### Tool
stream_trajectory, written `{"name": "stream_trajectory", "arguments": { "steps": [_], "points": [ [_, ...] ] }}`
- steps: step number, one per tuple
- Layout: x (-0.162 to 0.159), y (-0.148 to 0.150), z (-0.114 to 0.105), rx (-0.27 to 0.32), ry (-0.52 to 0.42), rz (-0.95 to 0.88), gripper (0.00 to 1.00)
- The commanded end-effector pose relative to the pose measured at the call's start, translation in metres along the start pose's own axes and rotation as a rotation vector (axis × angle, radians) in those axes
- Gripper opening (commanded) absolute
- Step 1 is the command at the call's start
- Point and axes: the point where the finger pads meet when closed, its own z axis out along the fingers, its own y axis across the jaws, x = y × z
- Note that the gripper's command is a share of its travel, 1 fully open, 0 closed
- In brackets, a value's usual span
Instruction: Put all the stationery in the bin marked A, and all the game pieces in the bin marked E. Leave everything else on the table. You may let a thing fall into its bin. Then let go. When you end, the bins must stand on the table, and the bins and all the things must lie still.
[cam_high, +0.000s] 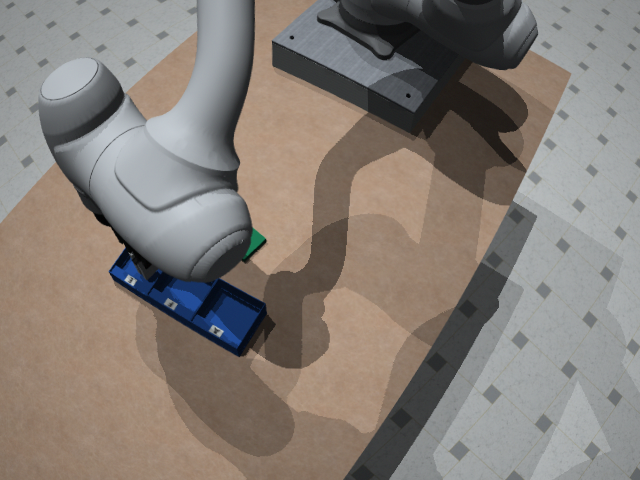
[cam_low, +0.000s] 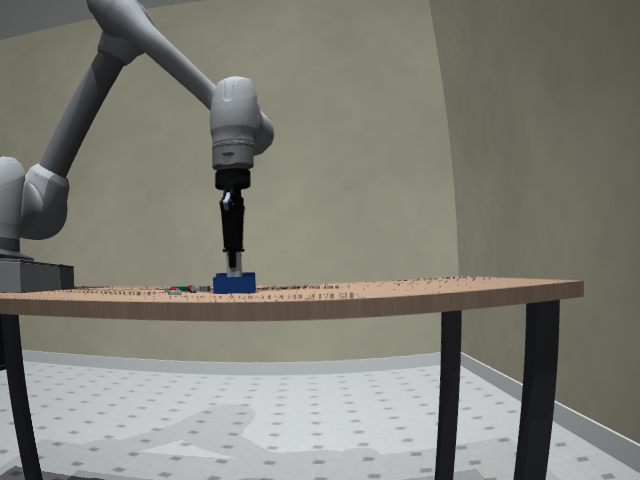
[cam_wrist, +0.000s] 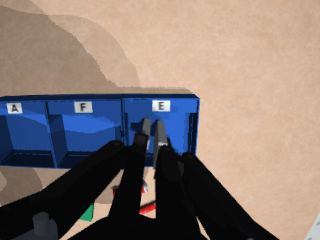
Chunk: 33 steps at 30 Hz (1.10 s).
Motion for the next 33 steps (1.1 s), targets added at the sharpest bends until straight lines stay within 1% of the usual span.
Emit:
{"name": "stream_trajectory", "arguments": {
  "steps": [1, 29, 33],
  "points": [
    [0.0000, 0.0000, -0.0001, 0.000, 0.000, 0.000, 0.05],
    [0.0000, 0.0000, -0.0001, 0.000, 0.000, 0.000, 0.05],
    [0.0000, 0.0000, -0.0055, 0.000, 0.000, 0.000, 0.05]
  ]
}}
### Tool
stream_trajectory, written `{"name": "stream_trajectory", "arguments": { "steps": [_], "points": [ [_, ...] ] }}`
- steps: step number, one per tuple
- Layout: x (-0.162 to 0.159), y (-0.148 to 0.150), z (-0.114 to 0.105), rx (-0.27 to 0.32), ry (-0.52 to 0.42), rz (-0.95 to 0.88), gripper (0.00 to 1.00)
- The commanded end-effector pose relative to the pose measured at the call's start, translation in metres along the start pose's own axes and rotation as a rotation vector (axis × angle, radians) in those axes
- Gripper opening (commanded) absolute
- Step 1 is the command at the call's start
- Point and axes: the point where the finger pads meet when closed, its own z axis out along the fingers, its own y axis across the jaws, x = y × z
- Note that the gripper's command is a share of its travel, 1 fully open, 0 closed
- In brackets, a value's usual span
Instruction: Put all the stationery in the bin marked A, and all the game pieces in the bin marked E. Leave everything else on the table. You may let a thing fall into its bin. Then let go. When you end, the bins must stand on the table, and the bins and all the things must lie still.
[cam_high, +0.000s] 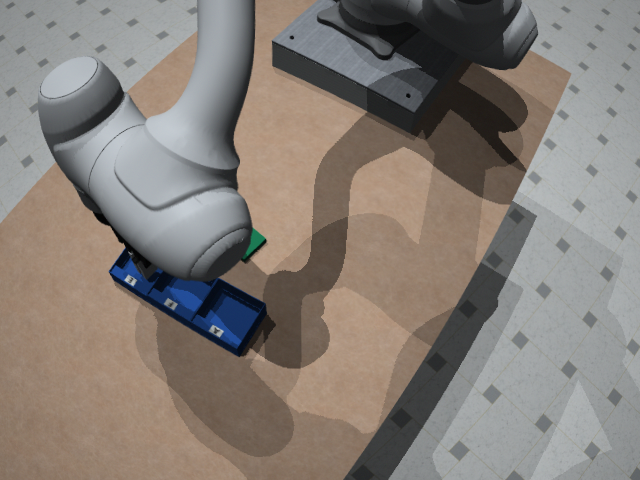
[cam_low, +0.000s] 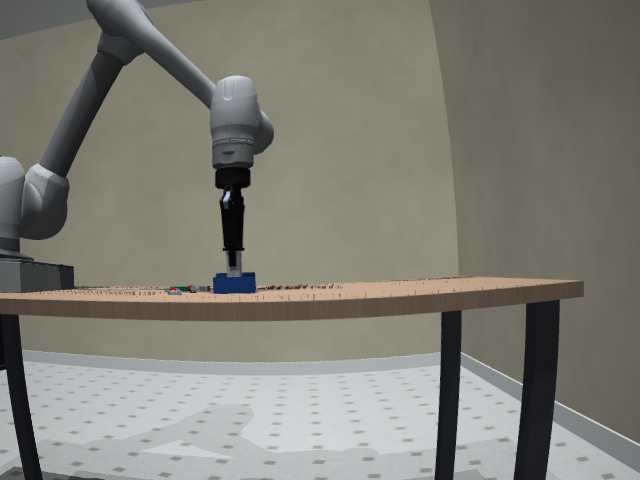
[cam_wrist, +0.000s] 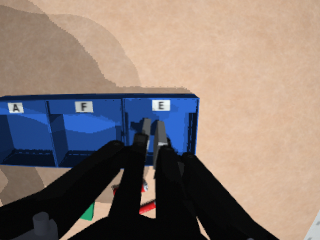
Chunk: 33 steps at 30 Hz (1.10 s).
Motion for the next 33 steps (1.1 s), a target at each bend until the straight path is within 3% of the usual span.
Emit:
{"name": "stream_trajectory", "arguments": {
  "steps": [1, 23, 28, 33],
  "points": [
    [0.000, 0.000, -0.005, 0.000, 0.000, 0.000, 0.05],
    [0.000, 0.000, -0.031, 0.000, 0.000, 0.000, 0.05],
    [0.000, 0.000, -0.050, 0.000, 0.000, 0.000, 0.05],
    [0.000, 0.000, -0.050, 0.000, 0.000, 0.000, 0.05]
  ]
}}
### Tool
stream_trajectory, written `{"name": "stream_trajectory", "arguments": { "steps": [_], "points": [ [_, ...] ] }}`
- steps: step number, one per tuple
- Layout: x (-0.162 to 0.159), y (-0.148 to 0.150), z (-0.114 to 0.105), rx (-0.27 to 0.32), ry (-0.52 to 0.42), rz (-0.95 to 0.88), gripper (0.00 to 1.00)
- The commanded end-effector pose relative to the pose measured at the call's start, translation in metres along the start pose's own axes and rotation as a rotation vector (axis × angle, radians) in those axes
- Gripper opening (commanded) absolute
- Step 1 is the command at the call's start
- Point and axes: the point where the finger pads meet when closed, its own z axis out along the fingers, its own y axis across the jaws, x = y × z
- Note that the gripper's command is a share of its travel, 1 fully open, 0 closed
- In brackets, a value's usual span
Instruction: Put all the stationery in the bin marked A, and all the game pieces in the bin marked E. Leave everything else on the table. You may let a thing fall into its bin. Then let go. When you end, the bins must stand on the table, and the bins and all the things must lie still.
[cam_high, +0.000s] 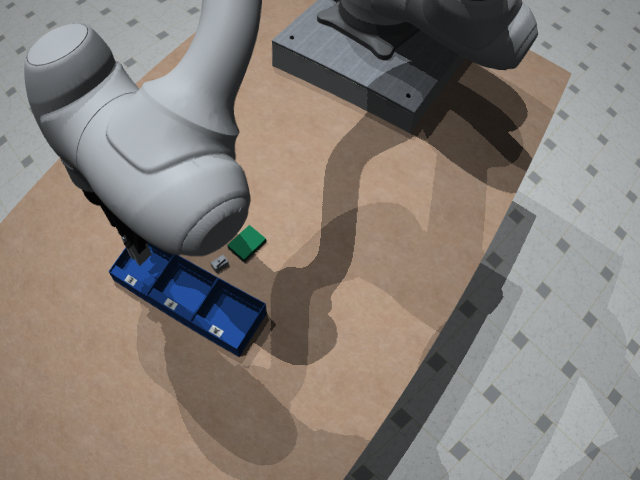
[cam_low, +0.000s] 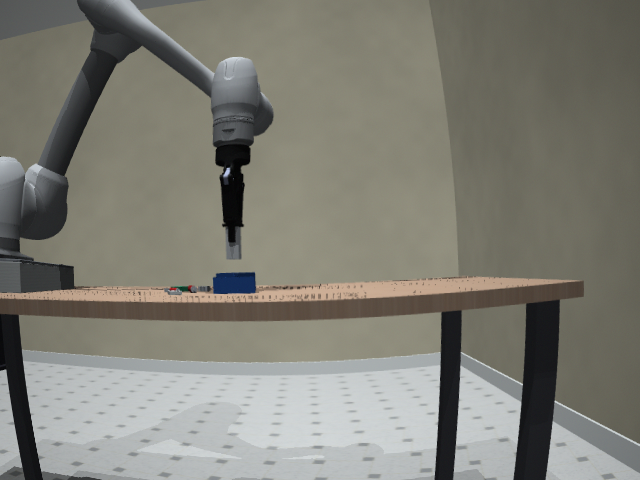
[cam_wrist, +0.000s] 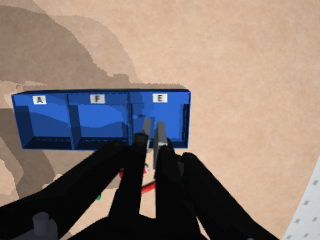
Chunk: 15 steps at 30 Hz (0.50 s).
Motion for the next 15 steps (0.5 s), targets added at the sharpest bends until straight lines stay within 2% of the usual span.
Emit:
{"name": "stream_trajectory", "arguments": {
  "steps": [1, 15],
  "points": [
    [-0.001, -0.005, -0.002, 0.000, 0.000, 0.000, 0.05],
    [-0.014, -0.064, -0.002, 0.000, 0.000, 0.000, 0.05]
  ]
}}
